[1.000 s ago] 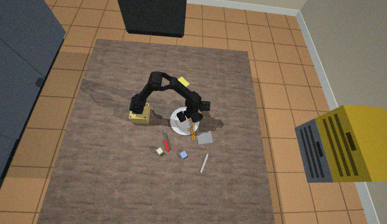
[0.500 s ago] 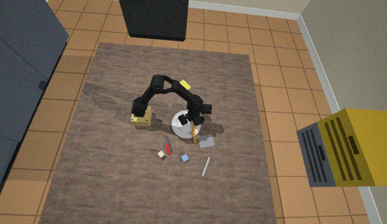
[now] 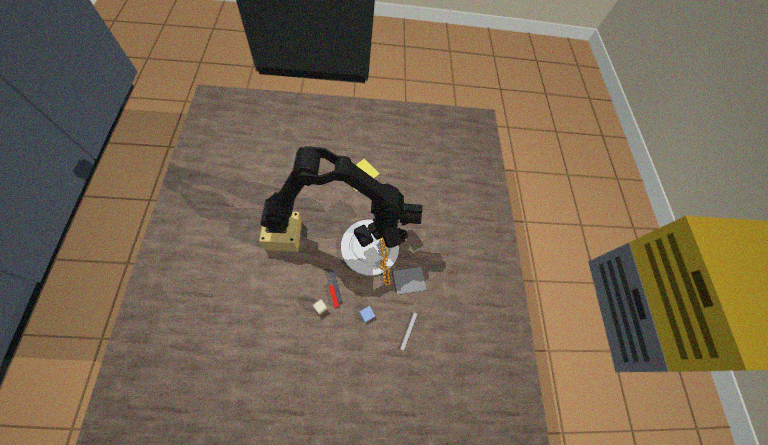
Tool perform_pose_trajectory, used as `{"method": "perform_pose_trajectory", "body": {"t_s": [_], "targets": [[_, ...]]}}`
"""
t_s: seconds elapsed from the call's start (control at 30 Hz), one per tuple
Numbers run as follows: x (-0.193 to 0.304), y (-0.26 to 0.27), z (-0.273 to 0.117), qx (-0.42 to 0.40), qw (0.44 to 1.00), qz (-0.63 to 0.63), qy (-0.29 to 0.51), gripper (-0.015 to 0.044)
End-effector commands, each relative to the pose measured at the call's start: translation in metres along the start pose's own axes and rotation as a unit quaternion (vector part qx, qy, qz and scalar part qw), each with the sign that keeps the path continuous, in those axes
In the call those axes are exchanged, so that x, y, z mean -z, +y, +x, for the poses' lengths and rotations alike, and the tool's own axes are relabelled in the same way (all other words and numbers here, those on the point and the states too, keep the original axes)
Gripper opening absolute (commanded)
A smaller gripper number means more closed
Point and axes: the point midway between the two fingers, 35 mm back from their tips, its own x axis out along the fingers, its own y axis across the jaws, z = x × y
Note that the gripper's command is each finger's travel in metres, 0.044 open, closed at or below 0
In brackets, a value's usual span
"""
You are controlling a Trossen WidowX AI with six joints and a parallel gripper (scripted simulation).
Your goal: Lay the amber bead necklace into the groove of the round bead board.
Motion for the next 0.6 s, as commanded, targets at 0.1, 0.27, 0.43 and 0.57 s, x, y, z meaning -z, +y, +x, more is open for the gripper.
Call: {"method": "perform_pose_trajectory", "body": {"t_s": [0.1,0.27,0.43,0.57], "targets": [[-0.004,-0.017,-0.001,0.003,1.0,0.0,0.002,0.0],[-0.008,-0.032,-0.001,0.003,1.0,0.0,0.002,0.0],[-0.01,-0.045,-0.001,0.004,1.0,0.0,0.002,0.0],[-0.01,-0.046,0.002,0.004,1.0,0.0,0.002,0.0]]}}
